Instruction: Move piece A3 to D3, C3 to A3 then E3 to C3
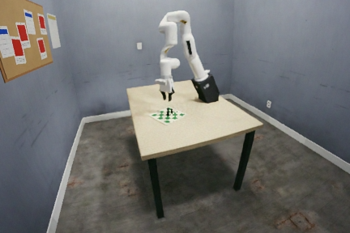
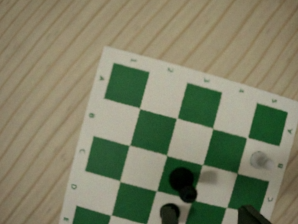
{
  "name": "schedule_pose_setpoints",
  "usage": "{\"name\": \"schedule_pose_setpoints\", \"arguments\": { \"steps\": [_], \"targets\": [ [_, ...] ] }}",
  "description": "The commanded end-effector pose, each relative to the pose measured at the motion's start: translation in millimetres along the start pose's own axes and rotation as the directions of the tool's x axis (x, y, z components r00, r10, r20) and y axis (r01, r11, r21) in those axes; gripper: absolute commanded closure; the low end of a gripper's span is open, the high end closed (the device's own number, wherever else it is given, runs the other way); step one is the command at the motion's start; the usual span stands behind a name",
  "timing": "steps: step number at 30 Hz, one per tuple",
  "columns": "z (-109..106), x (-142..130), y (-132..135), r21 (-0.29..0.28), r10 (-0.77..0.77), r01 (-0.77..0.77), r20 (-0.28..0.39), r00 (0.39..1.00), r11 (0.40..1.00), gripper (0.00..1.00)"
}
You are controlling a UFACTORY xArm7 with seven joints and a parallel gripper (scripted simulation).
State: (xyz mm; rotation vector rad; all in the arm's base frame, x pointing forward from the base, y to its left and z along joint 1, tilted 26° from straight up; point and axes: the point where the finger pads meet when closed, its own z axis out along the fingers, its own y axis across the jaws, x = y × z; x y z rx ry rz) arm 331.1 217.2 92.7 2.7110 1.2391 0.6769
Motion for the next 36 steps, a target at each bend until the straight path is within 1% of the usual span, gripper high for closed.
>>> {"name": "schedule_pose_setpoints", "arguments": {
  "steps": [1,18,33,36],
  "targets": [
    [0.3,1.0,0.3,-0.001,0.000,0.000,-0.002,1.000,1.000,0.57],
    [17.6,1.2,0.1,-0.001,0.000,0.000,-0.002,1.000,1.000,0.57],
    [38.2,1.6,-0.1,-0.002,0.000,0.000,-0.002,1.000,1.000,0.57],
    [39.4,1.6,0.0,-0.002,0.000,0.000,-0.002,1.000,1.000,0.57]
  ]
}}
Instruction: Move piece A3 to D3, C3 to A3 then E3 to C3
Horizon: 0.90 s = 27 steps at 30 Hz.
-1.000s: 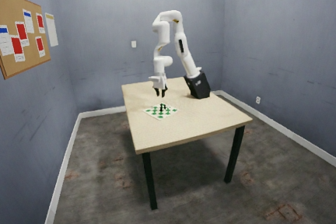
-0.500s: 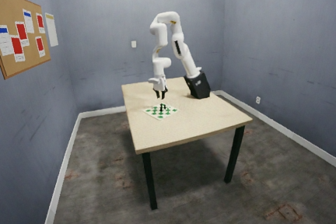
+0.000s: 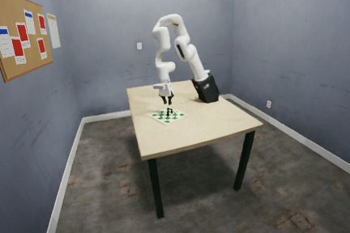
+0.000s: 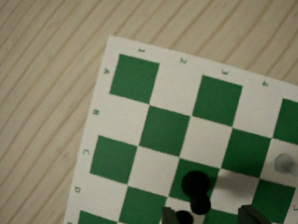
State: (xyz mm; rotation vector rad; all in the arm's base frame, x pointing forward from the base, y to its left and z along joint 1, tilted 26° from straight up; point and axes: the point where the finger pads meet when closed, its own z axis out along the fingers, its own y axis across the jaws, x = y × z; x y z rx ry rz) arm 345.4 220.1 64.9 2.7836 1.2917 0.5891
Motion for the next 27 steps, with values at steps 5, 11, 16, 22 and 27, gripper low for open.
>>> {"name": "schedule_pose_setpoints", "arguments": {
  "steps": [5,11,16,22,27],
  "targets": [
    [13.3,1.7,0.2,-0.093,-0.003,0.000,-0.034,0.999,0.996,0.57],
    [17.7,1.9,0.5,-0.093,-0.003,0.000,-0.034,0.999,0.996,0.57],
    [19.0,2.0,0.6,-0.092,-0.003,0.000,-0.034,0.999,0.996,0.57],
    [20.0,2.0,0.6,-0.092,-0.003,0.000,-0.034,0.999,0.996,0.57],
    [20.0,2.0,0.6,-0.092,-0.003,0.000,-0.034,0.999,0.996,0.57]
  ]
}}
